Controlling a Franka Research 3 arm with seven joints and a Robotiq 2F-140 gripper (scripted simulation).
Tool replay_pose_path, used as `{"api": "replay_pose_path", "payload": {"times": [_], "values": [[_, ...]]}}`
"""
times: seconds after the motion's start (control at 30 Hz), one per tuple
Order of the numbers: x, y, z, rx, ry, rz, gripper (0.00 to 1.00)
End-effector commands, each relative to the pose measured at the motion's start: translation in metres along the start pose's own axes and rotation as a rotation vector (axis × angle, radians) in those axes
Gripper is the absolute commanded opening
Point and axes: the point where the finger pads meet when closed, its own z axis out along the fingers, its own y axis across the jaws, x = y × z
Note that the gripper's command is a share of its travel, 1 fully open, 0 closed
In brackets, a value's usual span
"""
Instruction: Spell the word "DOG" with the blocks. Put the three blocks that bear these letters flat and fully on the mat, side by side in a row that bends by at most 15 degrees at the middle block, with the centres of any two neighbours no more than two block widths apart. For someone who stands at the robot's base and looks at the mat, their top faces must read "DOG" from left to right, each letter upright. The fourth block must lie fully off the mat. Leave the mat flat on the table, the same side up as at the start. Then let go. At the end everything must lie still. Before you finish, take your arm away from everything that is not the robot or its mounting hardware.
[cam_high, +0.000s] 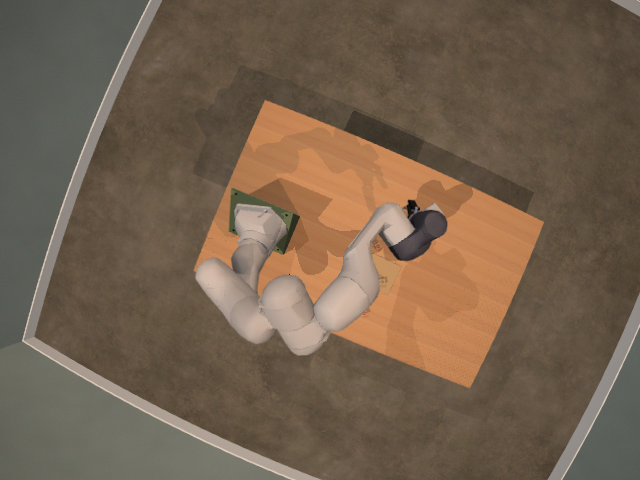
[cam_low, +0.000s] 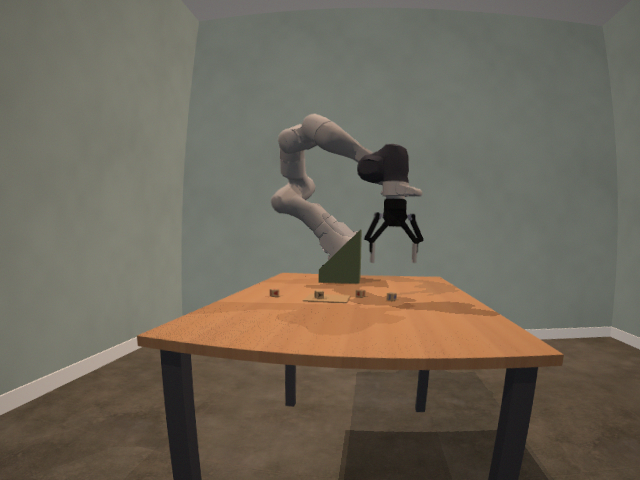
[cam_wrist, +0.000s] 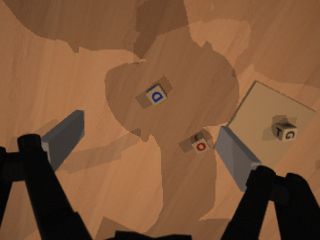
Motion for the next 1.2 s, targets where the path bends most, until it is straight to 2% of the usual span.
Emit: {"api": "replay_pose_path", "payload": {"times": [0.0, 1.17], "values": [[0.0003, 0.0029, 0.0003, -0.01, 0.0, -0.138, 1.0], [-0.0011, 0.0021, 0.0074, -0.01, -0.006, -0.66, 1.0]]}}
